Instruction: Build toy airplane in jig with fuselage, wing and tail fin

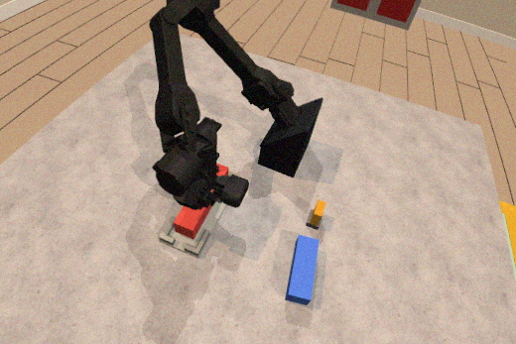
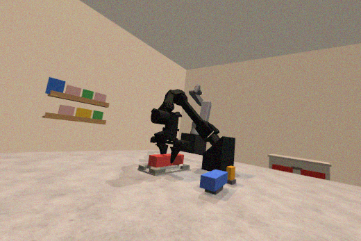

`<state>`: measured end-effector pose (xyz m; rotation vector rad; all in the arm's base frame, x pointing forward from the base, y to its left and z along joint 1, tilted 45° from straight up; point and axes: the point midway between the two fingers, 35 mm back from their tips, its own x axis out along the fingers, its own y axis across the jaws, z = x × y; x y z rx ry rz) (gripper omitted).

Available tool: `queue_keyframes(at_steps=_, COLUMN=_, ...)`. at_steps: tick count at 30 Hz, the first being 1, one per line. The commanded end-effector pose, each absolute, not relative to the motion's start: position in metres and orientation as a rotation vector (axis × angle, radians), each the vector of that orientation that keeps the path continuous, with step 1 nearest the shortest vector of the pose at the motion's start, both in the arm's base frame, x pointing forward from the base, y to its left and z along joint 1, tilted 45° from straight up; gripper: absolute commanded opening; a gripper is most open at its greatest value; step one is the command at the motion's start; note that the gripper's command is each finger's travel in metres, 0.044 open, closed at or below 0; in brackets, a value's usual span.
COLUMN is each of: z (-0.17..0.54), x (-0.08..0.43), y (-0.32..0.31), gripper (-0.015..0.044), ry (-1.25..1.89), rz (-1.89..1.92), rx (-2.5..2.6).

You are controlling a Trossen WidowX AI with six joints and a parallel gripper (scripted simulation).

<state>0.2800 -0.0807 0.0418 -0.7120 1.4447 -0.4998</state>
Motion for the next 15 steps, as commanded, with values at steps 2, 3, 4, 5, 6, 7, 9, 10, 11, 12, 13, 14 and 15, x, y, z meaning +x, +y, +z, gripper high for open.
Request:
queue_keyframes(at_steps=2, z=0.0421, x=0.2804, y=-0.0801, gripper=0.0056, ry=1.443, rz=-0.499, rx=-0.712)
queue_keyframes(at_steps=3, z=0.0421, x=0.2804, y=-0.0801, gripper=0.0083, ry=1.443, rz=-0.499, rx=-0.712)
queue_keyframes(at_steps=4, z=0.0421, x=0.2804, y=-0.0801, gripper=0.0109, ry=1.443, rz=-0.499, rx=-0.712)
queue_keyframes(at_steps=5, z=0.0421, x=0.2804, y=-0.0801, gripper=0.0135, ry=1.443, rz=-0.499, rx=-0.712)
queue_keyframes(at_steps=6, z=0.0421, x=0.2804, y=-0.0801, gripper=0.0161, ry=1.443, rz=-0.499, rx=-0.712)
queue_keyframes(at_steps=7, z=0.0421, x=0.2804, y=-0.0801, gripper=0.0188, ry=1.443, rz=-0.499, rx=-0.712)
queue_keyframes(at_steps=9, z=0.0421, x=0.2804, y=-0.0801, gripper=0.024, ry=1.443, rz=-0.499, rx=-0.712)
queue_keyframes(at_steps=10, z=0.0421, x=0.2804, y=-0.0801, gripper=0.0266, ry=1.443, rz=-0.499, rx=-0.712)
queue_keyframes(at_steps=11, z=0.0421, x=0.2804, y=-0.0801, gripper=0.0293, ry=1.443, rz=-0.499, rx=-0.712)
queue_keyframes(at_steps=12, z=0.0421, x=0.2804, y=-0.0801, gripper=0.0319, ry=1.443, rz=-0.499, rx=-0.712)
queue_keyframes(at_steps=13, z=0.0421, x=0.2804, y=-0.0801, gripper=0.0345, ry=1.443, rz=-0.499, rx=-0.712)
queue_keyframes(at_steps=14, z=0.0421, x=0.2804, y=-0.0801, gripper=0.0371, ry=1.443, rz=-0.499, rx=-0.712)
queue_keyframes(at_steps=15, z=0.0421, x=0.2804, y=-0.0801, gripper=0.0398, ry=1.443, rz=-0.499, rx=-0.712)
